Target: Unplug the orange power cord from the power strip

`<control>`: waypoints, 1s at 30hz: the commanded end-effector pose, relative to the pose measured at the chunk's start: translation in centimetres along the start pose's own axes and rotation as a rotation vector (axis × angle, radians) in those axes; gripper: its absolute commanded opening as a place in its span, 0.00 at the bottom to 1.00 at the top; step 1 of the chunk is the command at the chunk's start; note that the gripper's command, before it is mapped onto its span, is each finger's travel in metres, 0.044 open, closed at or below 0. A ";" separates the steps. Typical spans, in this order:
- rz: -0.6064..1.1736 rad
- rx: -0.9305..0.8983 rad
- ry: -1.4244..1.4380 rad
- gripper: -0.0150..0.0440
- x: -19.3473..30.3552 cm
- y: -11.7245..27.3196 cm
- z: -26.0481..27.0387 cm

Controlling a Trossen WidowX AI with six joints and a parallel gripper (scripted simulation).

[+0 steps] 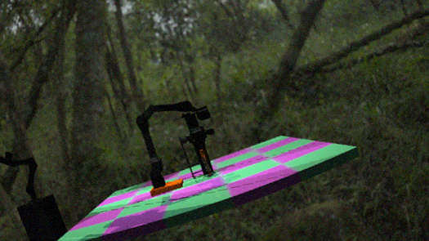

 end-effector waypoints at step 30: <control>-0.021 0.003 -0.010 0.65 -3.0 0.0 -0.5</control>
Point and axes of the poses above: the point midway between the two fingers, 35 mm back from their tips, its own y axis back along the fingers, its own z axis across the jaws, x = y × z, the point moved 10 cm from there along y, back along the fingers, and after that the axes turned 8 degrees about y, right-handed, at the moved point
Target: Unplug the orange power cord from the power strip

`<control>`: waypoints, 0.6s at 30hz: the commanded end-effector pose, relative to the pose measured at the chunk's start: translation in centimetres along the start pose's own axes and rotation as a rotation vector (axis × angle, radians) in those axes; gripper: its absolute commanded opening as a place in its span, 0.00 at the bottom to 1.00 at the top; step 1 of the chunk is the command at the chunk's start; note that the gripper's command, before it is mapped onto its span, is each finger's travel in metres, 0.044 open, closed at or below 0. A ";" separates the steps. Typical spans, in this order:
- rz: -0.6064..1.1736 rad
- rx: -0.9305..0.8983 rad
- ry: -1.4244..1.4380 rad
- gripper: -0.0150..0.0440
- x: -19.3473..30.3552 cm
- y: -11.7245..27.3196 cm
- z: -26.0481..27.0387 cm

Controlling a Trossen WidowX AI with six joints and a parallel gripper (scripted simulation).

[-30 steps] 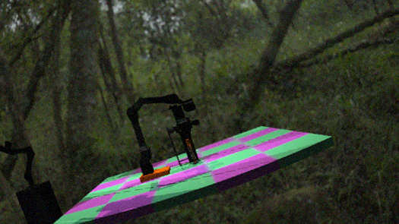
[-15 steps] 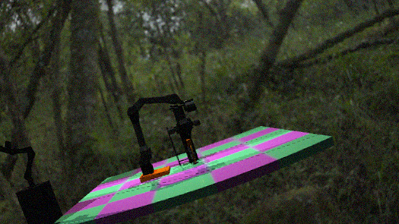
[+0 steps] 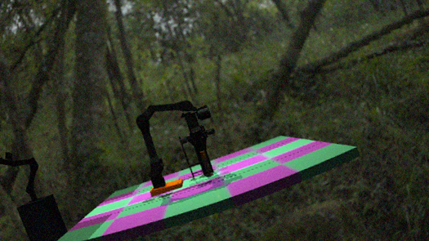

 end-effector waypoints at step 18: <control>-0.010 0.003 -0.006 1.00 -5.8 1.2 -0.9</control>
Point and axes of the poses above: the point midway between the two fingers, 35 mm back from their tips, its own y axis back along the fingers, its own z axis across the jaws, x = y × z, the point moved 10 cm from there along y, back along the fingers, and after that the axes turned 8 degrees about y, right-handed, at the moved point
